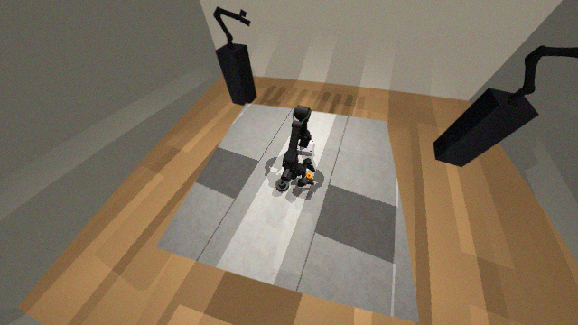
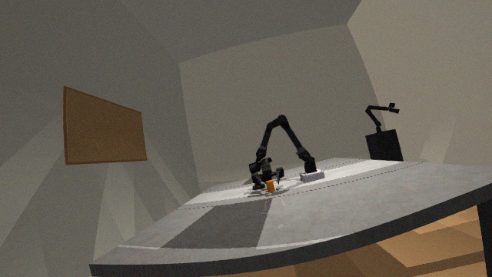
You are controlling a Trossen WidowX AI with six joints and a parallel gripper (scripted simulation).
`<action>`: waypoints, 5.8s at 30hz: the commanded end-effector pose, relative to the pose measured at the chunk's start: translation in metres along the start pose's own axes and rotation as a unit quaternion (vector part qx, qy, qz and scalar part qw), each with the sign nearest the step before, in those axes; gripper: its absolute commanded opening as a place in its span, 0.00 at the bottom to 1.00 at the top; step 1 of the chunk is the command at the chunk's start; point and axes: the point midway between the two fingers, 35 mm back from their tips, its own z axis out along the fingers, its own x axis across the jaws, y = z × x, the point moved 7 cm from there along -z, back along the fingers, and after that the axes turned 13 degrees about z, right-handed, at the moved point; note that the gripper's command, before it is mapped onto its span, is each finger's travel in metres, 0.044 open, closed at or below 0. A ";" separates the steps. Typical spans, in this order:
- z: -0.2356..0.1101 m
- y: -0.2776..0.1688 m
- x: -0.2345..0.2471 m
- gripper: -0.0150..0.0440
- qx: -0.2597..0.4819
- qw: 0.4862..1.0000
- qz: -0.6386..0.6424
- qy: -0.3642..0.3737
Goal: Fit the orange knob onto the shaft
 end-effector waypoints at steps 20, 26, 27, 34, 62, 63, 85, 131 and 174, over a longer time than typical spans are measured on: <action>-0.038 -0.082 -0.018 1.00 -0.167 0.986 0.013 -0.011; -0.037 -0.125 -0.028 1.00 -0.410 0.909 0.005 0.081; -0.038 -0.129 -0.029 1.00 -0.425 0.900 0.003 0.094; -0.038 -0.131 -0.030 1.00 -0.430 0.897 0.002 0.099; -0.037 -0.129 -0.030 1.00 -0.376 0.641 -0.628 -0.231; -0.037 -0.129 -0.030 1.00 -0.376 0.641 -0.628 -0.231; -0.027 -0.116 -0.027 1.00 -0.376 0.641 -0.628 -0.231; 0.024 -0.053 -0.010 1.00 -0.376 0.641 -0.628 -0.231; 0.007 -0.090 -0.012 0.25 -0.376 0.641 -0.628 -0.231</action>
